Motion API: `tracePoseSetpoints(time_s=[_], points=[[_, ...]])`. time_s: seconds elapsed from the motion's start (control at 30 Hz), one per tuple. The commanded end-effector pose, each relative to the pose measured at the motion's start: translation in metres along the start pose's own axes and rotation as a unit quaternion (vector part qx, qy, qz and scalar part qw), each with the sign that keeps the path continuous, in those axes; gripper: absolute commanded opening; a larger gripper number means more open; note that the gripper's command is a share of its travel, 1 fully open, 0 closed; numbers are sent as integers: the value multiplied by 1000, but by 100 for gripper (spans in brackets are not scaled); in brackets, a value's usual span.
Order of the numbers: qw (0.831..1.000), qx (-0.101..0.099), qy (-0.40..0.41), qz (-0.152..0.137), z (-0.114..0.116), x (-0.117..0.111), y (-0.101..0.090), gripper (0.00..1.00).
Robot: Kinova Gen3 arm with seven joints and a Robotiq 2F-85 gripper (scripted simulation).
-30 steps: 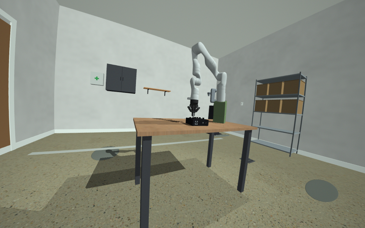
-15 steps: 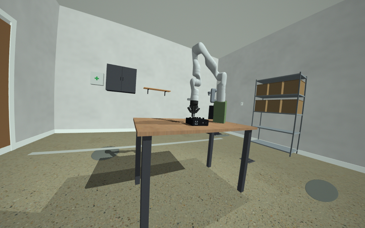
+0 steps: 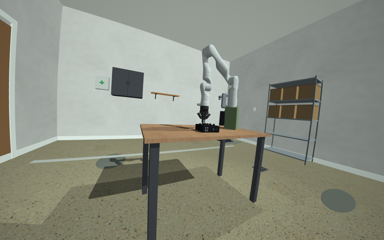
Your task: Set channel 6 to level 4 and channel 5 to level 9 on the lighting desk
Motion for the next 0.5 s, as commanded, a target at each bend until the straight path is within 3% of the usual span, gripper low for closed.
tracePoseSetpoints(time_s=[0.0,0.47], points=[[1000,-1,0,0,-1,0,-1,0],[1000,-1,0,0,-1,3,-1,0]])
Point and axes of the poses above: the point where the finger pads meet when closed, its own y axis out along the fingers, its own z axis across the jaws, x = y × z, the point moved 4 cm from there along -y, back along the fingers, and after that the axes turned 10 degrees about -y, right-handed, at the moved point
